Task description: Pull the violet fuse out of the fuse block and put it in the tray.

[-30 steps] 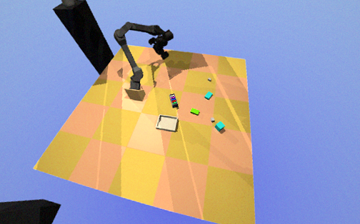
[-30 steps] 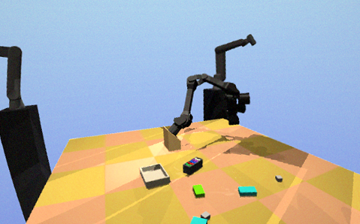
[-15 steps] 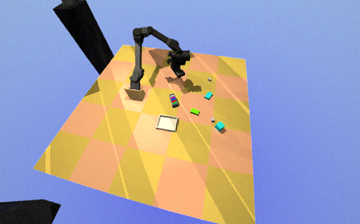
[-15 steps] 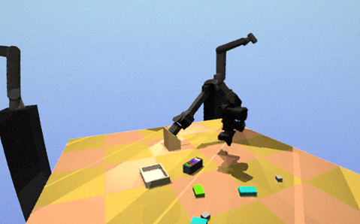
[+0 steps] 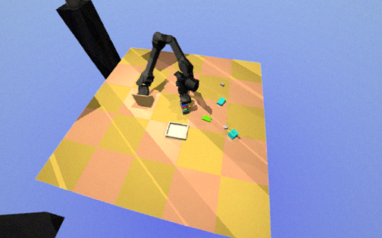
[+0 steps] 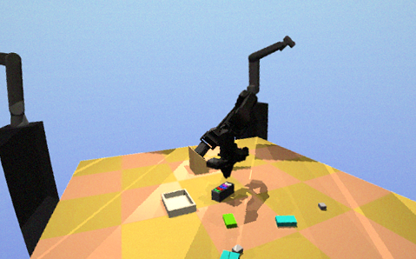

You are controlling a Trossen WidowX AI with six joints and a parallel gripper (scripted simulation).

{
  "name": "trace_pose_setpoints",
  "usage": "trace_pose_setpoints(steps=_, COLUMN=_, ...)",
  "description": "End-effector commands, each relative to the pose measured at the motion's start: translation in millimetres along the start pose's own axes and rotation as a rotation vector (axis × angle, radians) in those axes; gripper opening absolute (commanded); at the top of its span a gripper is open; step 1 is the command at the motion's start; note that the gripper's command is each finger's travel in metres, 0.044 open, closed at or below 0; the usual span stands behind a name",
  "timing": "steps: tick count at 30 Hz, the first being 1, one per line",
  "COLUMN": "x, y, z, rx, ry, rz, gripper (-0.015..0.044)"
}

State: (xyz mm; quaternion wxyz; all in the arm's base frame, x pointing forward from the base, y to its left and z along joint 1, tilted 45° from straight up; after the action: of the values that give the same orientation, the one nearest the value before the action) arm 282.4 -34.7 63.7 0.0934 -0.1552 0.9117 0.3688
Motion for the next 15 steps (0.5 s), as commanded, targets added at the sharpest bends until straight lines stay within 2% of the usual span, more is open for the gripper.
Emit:
trace_pose_setpoints(steps=1, x=5.3, y=-6.0, z=-0.3, rx=0.003, ry=0.003, rz=-0.012, gripper=0.0061)
trace_pose_setpoints(steps=15, x=5.1, y=-6.2, z=10.9, rx=0.003, ry=0.003, rz=-0.012, gripper=0.0061)
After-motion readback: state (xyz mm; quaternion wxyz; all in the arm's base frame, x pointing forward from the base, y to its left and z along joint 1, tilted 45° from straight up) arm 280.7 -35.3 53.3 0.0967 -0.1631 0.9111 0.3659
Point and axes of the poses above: the point midway between the two fingers, 35 mm back from their tips, its own z axis out along the fingers, its own y axis across the jaws, x = y × z, the point moved 4 cm from there along -z, back along the fingers, and after that the axes turned 5 degrees about z, right-handed, at the moved point
